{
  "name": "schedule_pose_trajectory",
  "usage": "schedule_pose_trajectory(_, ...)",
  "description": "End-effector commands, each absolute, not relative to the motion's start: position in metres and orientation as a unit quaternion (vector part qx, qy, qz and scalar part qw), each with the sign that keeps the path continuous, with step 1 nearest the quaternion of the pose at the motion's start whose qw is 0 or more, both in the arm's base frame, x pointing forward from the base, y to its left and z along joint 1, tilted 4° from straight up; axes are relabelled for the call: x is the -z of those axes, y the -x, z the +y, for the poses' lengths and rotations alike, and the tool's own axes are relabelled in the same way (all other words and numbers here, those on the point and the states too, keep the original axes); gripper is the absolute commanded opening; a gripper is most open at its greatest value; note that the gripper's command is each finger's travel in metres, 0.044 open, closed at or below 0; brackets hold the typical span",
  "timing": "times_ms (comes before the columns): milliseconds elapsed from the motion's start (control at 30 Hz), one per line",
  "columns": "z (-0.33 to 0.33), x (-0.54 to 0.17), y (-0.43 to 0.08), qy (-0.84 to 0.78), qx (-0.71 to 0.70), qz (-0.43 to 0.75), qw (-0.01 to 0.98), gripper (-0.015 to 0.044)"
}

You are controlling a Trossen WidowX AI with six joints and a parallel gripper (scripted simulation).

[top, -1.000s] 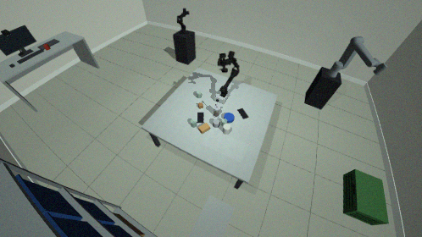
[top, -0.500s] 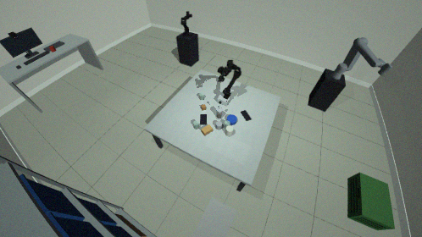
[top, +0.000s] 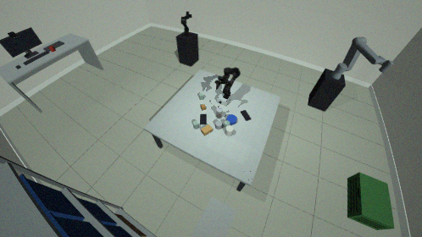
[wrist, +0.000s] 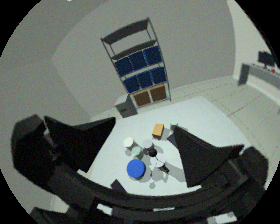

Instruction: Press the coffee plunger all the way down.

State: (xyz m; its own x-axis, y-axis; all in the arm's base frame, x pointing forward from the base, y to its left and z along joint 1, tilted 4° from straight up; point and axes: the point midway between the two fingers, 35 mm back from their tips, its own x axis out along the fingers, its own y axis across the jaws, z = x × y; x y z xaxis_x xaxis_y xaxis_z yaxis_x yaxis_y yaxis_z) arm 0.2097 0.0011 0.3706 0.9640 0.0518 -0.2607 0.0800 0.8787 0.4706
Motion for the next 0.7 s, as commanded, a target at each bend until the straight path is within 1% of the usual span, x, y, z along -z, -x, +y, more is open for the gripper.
schedule_pose_trajectory(0,0.018,-0.298,-0.209,-0.018,-0.070,0.220,0.973,0.0440)
schedule_pose_trajectory(167,0.019,-0.285,-0.209,-0.003,-0.076,0.224,0.972,0.0440)
schedule_pose_trajectory(400,0.023,-0.236,-0.207,0.000,-0.085,0.224,0.971,0.0440)
schedule_pose_trajectory(667,0.023,-0.234,-0.210,0.000,-0.085,0.224,0.971,0.0440)
